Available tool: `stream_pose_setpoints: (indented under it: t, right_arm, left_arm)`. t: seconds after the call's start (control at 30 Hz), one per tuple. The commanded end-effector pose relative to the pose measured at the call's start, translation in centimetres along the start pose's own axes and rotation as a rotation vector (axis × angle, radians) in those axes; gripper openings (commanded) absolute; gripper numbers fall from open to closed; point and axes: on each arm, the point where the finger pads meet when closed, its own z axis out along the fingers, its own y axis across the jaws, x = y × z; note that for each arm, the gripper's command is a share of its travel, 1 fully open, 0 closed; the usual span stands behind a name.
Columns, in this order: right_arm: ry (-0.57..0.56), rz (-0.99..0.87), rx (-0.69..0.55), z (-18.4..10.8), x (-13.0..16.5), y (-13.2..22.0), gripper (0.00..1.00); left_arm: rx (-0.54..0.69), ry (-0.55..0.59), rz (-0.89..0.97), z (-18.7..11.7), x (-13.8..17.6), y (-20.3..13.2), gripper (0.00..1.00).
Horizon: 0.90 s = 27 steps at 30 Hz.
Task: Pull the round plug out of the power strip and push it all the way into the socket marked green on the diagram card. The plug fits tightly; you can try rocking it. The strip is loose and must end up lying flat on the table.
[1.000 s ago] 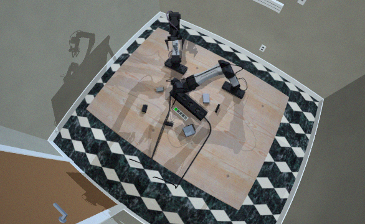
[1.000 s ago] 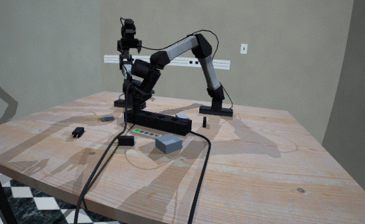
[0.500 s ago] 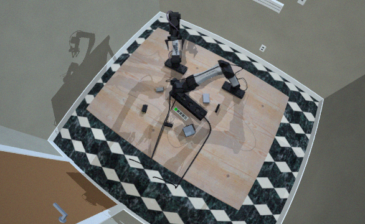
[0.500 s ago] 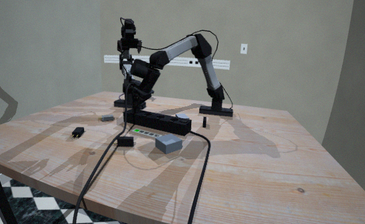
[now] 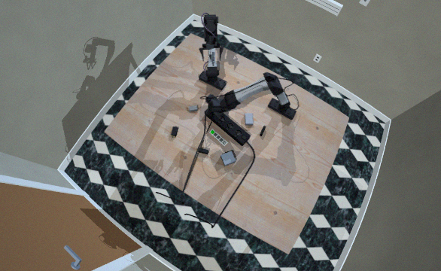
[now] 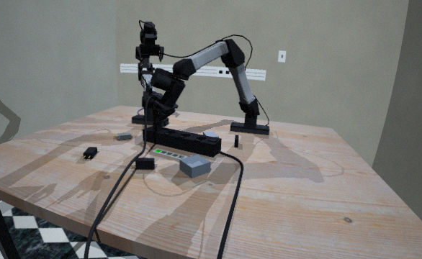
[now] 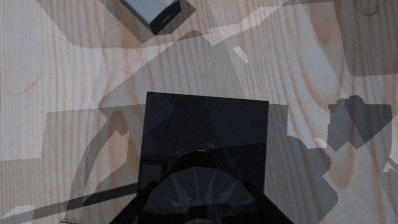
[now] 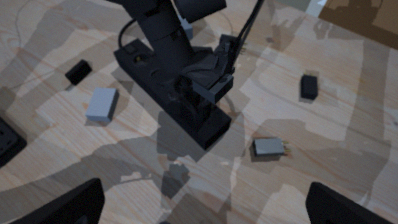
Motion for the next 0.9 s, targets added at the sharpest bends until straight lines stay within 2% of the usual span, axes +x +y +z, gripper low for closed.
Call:
stream_pose_setpoints:
  t: [0.0,0.27,0.53,0.63,0.73,0.87]
  right_arm:
    - [-0.020,0.004,0.003,-0.4,-0.5,-0.1,1.00]
    - [-0.020,0.004,0.003,-0.4,-0.5,-0.1,1.00]
    - [-0.020,0.004,0.003,-0.4,-0.5,-0.1,1.00]
    - [-0.020,0.004,0.003,-0.4,-0.5,-0.1,1.00]
    - [-0.020,0.004,0.003,-0.4,-0.5,-0.1,1.00]
    - [-0.020,0.004,0.003,-0.4,-0.5,-0.1,1.00]
  left_arm:
    - [0.028,0.075,-0.028,1.6,2.4,-0.7,0.33]
    - [0.039,0.100,-0.046,2.1,2.8,-1.0,0.33]
    - [0.022,0.086,-0.036,1.3,2.7,-1.0,0.33]
    - [0.046,0.119,-0.054,2.0,2.9,-1.1,0.33]
    - [-0.027,-0.001,0.011,-0.7,-1.0,0.4,0.33]
    - [-0.028,-0.001,0.009,-0.8,-1.0,0.5,0.33]
